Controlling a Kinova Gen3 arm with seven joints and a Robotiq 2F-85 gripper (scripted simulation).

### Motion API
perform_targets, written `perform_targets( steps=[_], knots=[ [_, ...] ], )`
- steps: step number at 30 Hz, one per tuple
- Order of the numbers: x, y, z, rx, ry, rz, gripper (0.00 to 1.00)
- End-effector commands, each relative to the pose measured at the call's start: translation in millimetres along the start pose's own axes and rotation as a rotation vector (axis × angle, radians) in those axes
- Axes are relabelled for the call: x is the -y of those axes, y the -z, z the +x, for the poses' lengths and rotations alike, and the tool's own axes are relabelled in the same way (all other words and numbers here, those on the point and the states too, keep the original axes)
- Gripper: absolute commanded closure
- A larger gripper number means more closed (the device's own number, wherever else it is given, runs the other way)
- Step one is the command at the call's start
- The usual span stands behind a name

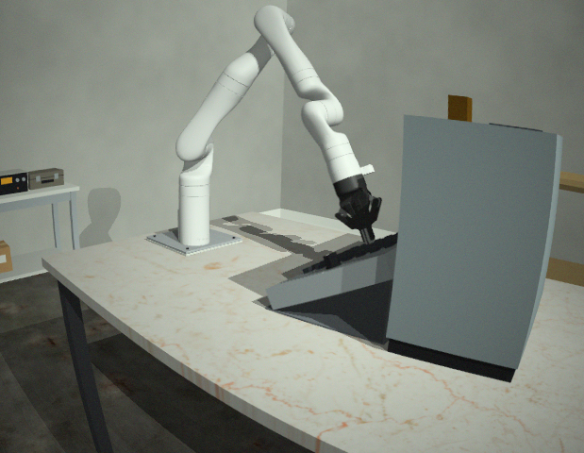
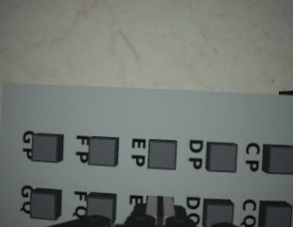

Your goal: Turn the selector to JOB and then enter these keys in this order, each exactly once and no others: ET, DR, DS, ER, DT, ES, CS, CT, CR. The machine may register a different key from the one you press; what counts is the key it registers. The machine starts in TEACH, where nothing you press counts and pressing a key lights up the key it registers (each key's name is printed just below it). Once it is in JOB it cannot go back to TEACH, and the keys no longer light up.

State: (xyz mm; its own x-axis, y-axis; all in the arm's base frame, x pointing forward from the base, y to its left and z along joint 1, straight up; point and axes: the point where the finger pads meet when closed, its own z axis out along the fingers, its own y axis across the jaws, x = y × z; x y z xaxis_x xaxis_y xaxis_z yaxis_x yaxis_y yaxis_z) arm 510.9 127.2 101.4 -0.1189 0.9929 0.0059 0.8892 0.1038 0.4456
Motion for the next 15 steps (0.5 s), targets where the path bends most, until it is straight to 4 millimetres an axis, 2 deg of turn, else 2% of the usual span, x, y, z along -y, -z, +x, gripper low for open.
perform_targets(
  steps=[1, 15],
  knots=[
    [1, 4, 0, -0.001, 0.005, 0.002, 0.9],
    [2, 24, -1, 0.001, 0.001, 0.004, 0.9]
  ],
)
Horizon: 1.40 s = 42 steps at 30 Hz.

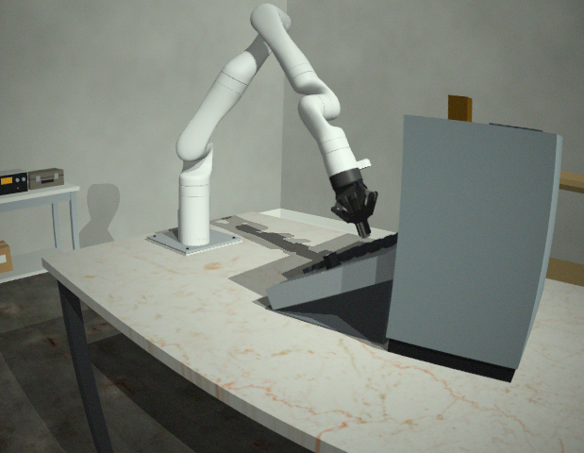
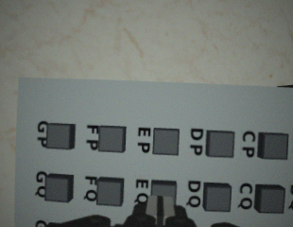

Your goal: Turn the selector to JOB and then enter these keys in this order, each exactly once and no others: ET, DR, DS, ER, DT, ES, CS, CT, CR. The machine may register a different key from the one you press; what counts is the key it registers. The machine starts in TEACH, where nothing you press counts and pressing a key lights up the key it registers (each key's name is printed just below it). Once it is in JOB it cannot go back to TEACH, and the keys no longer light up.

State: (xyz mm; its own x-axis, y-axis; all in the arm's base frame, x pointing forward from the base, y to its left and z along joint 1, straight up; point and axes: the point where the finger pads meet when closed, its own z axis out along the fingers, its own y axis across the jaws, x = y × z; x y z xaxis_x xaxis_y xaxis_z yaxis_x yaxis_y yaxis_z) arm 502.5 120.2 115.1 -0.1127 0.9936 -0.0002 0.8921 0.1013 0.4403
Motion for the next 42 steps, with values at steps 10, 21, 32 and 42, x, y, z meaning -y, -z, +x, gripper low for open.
perform_targets(
  steps=[10, 21, 32, 42],
  knots=[
    [-1, 16, 5, -0.007, 0.004, -0.003, 0.9],
    [-2, 17, 3, -0.008, 0.003, -0.006, 0.9],
    [-4, 17, -29, -0.006, 0.005, -0.014, 0.9],
    [-4, 12, -29, -0.004, 0.004, -0.011, 0.9]
  ],
)
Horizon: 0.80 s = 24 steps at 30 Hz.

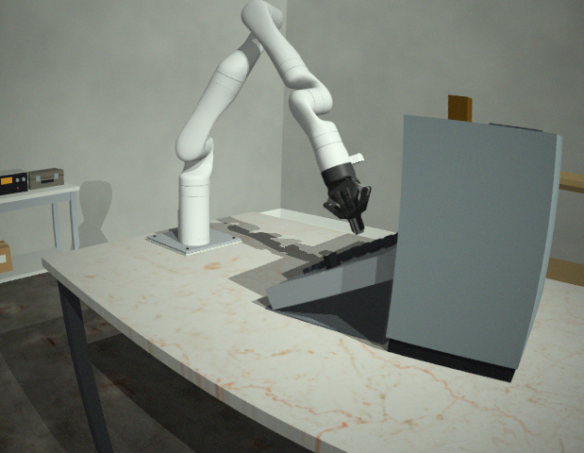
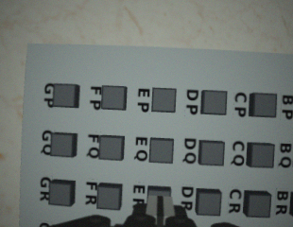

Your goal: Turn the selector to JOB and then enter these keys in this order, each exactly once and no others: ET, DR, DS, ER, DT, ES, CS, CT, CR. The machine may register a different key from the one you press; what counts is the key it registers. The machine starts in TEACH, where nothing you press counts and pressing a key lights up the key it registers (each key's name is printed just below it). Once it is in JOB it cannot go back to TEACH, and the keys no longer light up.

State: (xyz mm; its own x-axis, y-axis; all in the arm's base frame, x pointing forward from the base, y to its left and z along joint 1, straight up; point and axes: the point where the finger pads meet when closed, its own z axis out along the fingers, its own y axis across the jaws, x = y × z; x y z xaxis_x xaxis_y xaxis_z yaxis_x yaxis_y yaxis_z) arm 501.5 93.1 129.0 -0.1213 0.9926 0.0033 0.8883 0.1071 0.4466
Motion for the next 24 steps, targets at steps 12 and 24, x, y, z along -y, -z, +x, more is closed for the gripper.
perform_targets(
  steps=[12, 24],
  knots=[
    [-3, -19, -2, 0.002, 0.003, -0.007, 0.9],
    [-2, -21, -2, 0.001, 0.001, -0.004, 0.9]
  ],
)
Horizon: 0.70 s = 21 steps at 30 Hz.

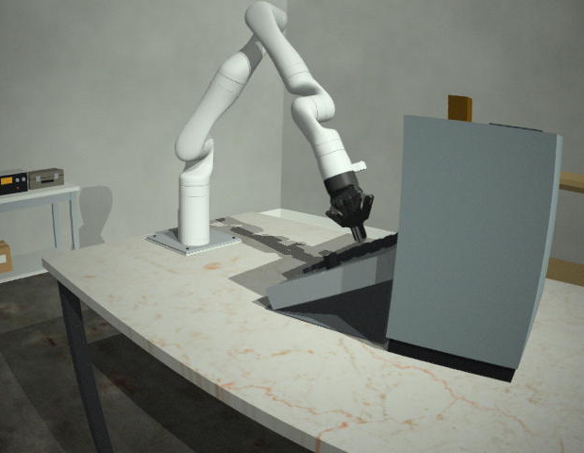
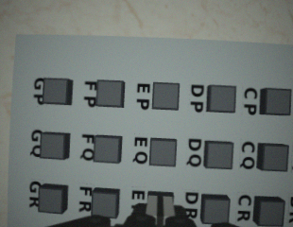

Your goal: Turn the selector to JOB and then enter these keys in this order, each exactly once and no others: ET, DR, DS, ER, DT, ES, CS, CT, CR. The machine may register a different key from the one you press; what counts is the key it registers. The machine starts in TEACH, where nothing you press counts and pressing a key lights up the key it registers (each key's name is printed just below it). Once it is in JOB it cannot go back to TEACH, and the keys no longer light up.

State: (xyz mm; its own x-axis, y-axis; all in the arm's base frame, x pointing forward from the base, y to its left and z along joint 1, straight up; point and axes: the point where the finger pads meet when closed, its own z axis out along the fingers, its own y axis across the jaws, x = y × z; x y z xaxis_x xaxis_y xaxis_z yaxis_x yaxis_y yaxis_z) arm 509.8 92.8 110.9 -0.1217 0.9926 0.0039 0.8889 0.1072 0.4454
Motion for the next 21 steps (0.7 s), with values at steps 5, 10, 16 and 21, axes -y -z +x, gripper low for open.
perform_targets(
  steps=[5, 10, 16, 21],
  knots=[
    [-2.4, -1.1, -0.7, 0.002, 0.001, -0.005, 0.9],
    [-2.4, -1.1, -0.7, 0.002, 0.001, -0.005, 0.9],
    [-2.6, -1.6, -0.7, 0.002, 0.001, -0.006, 0.9],
    [-2.8, -2.7, -0.8, 0.002, 0.002, -0.006, 0.9]
  ],
)
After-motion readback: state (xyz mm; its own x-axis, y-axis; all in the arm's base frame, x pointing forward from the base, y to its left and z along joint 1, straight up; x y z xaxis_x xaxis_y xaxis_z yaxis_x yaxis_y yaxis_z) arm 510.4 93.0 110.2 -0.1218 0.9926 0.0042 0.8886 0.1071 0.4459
